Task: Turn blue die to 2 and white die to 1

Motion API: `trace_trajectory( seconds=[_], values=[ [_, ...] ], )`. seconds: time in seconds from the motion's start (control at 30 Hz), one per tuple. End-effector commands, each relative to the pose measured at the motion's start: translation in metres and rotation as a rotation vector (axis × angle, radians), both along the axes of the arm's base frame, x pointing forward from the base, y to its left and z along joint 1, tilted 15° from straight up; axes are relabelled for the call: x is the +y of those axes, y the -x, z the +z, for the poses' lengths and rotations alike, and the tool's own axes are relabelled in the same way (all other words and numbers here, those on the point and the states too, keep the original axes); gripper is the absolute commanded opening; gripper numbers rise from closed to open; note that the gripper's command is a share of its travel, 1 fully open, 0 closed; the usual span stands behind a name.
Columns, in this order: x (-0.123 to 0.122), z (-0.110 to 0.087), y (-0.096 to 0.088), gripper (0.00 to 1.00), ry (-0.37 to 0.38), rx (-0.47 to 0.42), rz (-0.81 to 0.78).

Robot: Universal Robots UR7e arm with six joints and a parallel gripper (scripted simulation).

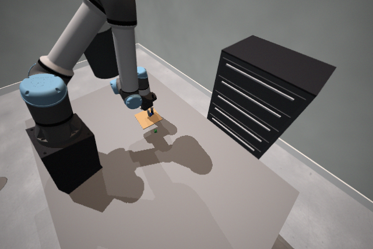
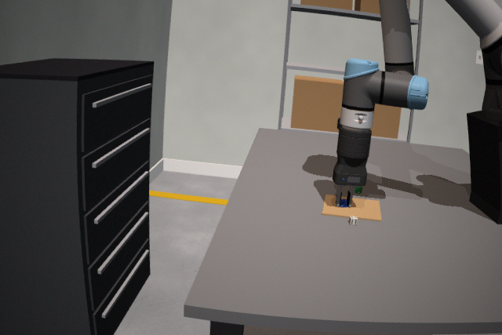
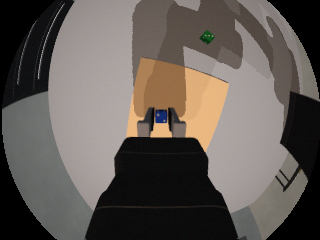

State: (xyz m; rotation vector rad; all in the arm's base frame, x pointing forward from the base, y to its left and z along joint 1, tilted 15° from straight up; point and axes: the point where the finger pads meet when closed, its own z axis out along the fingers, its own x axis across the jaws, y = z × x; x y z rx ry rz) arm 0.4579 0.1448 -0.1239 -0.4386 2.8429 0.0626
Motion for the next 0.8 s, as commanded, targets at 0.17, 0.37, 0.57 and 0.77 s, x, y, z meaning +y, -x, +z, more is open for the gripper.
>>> trace_trajectory(
  seconds=[0.17,0.37,0.57,0.77],
  values=[
    [0.0001,0.0005,-0.0003,0.58,0.0,-0.001,0.0],
    [0.0001,0.0005,-0.0003,0.64,0.0,-0.001,0.0],
    [0.0,0.0006,-0.0003,0.64,0.0,-0.001,0.0],
    [-0.0001,0.0026,0.0002,0.64,0.0,-0.001,0.0]
  ],
)
